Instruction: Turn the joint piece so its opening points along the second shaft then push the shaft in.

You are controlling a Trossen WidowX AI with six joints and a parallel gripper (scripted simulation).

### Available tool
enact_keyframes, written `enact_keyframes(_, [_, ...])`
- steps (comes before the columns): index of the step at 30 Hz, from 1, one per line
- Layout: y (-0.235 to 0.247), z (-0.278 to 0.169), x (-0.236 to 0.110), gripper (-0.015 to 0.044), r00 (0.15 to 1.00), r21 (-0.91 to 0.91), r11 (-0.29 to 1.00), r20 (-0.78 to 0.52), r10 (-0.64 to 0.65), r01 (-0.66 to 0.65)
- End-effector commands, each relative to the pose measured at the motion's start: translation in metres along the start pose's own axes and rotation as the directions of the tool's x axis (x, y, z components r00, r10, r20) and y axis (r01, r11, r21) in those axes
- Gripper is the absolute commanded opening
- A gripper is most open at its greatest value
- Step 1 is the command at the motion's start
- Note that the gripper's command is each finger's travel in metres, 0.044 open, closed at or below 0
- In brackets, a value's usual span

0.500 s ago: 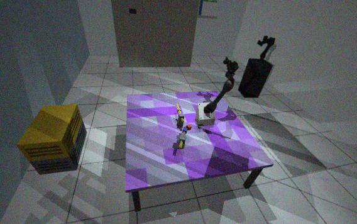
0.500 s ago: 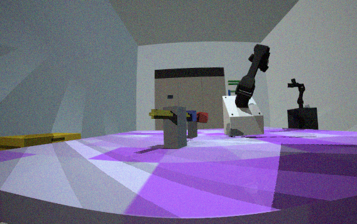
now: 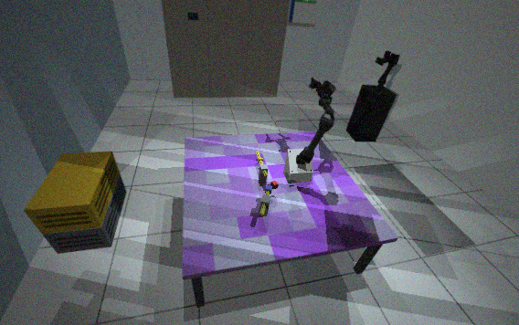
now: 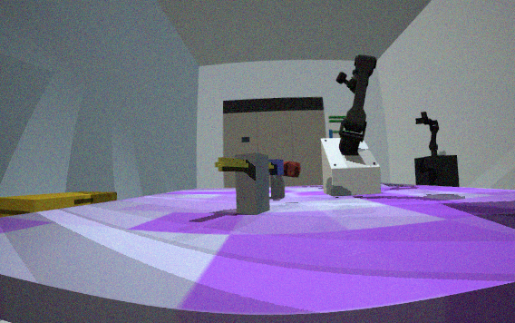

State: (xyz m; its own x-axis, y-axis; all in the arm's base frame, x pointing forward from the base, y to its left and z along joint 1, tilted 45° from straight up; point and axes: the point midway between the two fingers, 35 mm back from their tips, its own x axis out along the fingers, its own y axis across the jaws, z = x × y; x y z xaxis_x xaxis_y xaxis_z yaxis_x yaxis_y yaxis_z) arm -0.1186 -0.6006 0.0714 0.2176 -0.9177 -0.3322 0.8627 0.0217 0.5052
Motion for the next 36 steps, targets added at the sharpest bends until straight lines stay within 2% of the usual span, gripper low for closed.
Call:
enact_keyframes(1, [0.045,-0.024,0.004,0.0440,0.995,-0.020,0.999,-0.090,0.047,-0.049])
enact_keyframes(9, [0.151,-0.084,-0.004,0.0440,0.938,-0.071,0.980,-0.309,0.156,-0.186])
enact_keyframes(17, [0.243,-0.150,-0.039,0.0440,0.820,-0.104,0.937,-0.522,0.235,-0.335])
enact_keyframes(26, [0.324,-0.222,-0.109,0.0440,0.628,-0.112,0.859,-0.730,0.271,-0.500])
enact_keyframes(36, [0.380,-0.290,-0.213,0.0440,0.370,-0.079,0.741,-0.898,0.237,-0.666])
